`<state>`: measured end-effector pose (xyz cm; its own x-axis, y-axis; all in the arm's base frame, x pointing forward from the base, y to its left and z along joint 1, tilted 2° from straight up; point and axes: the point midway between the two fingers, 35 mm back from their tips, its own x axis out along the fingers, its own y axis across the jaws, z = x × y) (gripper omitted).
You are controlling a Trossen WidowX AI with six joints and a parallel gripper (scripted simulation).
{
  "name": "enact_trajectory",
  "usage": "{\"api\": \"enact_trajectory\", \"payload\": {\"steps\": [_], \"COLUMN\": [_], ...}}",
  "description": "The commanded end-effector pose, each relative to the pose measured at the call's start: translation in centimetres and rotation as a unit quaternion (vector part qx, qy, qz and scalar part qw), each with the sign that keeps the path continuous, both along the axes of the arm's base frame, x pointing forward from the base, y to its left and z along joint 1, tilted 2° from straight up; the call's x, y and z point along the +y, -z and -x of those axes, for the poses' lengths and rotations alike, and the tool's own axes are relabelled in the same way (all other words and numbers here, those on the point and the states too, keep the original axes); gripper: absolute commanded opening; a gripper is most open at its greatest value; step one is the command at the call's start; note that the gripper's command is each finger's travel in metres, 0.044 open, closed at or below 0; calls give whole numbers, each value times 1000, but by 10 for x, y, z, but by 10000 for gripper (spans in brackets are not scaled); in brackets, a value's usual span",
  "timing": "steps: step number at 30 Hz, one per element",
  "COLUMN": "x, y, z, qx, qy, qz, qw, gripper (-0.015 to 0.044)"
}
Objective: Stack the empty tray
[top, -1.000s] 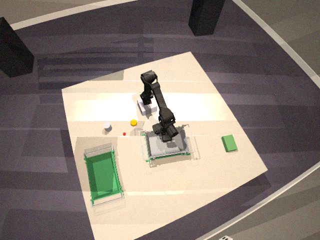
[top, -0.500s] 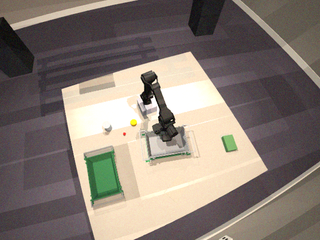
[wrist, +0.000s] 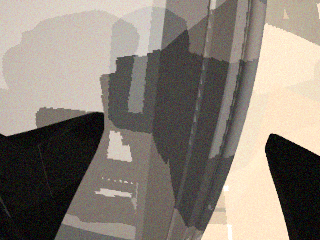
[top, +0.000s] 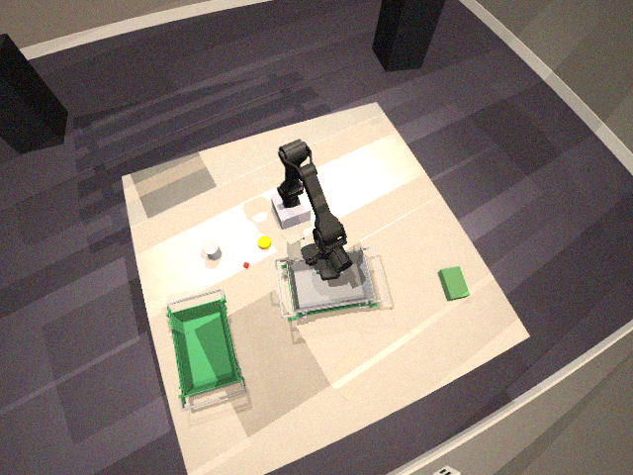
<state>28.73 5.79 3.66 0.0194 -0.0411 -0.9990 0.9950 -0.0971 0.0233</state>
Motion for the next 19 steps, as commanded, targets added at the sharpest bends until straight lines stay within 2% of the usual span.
{"api": "enact_trajectory", "payload": {"steps": [1, 15, 19], "x": [1, 4, 4], "y": [-12, -99, -108], "z": [-4, -1, 1], "qx": [-3, -2, -2], "qy": [0, 0, 0], "qz": [-1, -4, -4], "qw": [1000, 1000, 1000], "gripper": [440, 440, 440]}}
